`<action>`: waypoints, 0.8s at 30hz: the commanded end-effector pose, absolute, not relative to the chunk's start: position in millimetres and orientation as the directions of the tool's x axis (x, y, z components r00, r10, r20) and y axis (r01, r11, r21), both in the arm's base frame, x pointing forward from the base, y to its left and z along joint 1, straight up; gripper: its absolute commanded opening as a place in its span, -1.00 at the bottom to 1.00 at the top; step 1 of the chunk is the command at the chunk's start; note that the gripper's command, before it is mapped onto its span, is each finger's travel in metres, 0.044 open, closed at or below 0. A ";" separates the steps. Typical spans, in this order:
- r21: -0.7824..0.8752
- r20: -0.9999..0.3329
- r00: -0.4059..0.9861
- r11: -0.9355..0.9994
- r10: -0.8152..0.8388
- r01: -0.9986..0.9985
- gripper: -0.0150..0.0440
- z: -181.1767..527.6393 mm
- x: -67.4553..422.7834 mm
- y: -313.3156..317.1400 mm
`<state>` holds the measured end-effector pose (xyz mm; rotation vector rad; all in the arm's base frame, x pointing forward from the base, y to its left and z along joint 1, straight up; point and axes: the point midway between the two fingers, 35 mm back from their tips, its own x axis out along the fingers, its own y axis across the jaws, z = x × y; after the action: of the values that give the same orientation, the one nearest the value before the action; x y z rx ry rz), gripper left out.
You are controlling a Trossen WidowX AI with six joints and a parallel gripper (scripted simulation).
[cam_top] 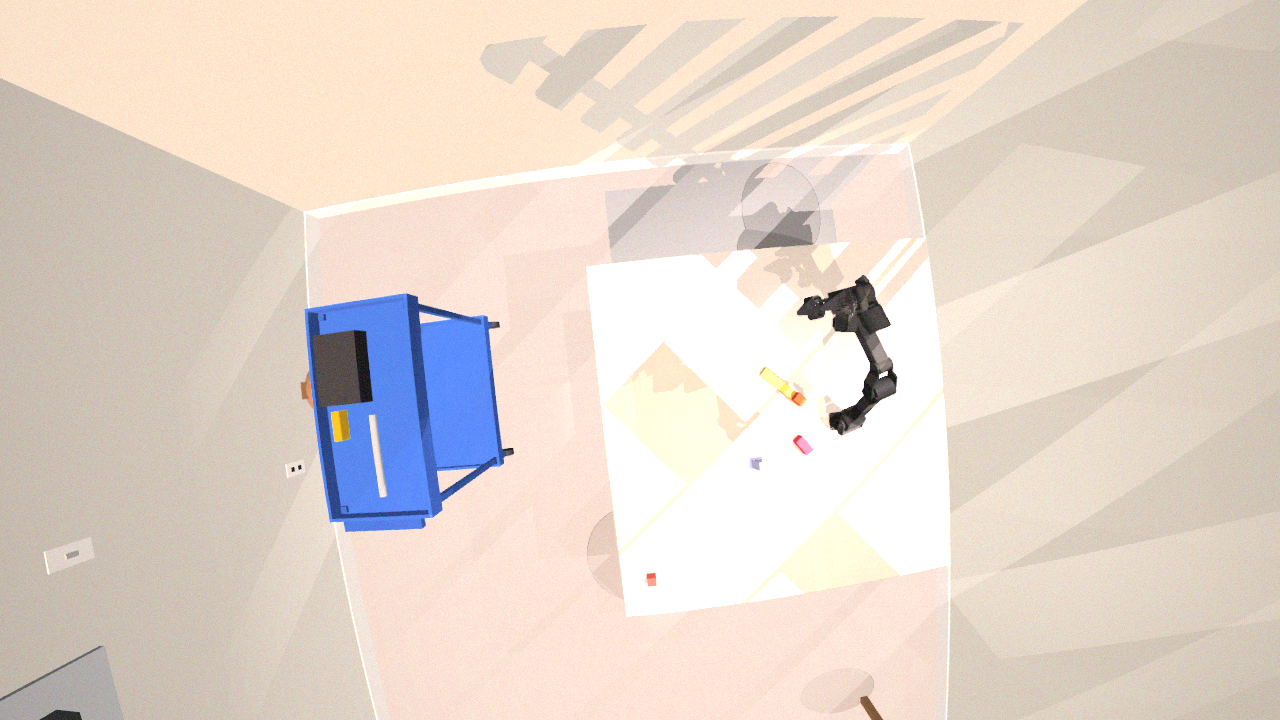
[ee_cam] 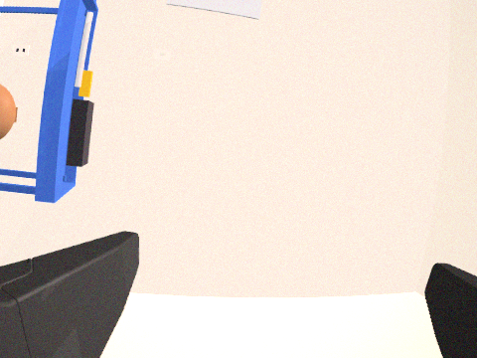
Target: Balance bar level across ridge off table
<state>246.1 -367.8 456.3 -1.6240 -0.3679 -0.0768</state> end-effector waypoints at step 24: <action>-0.692 0.354 0.934 0.659 -0.048 0.296 0.58 456.5 307.6 -390.2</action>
<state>300.4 -387.9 462.2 -0.9314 -0.3420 -0.1824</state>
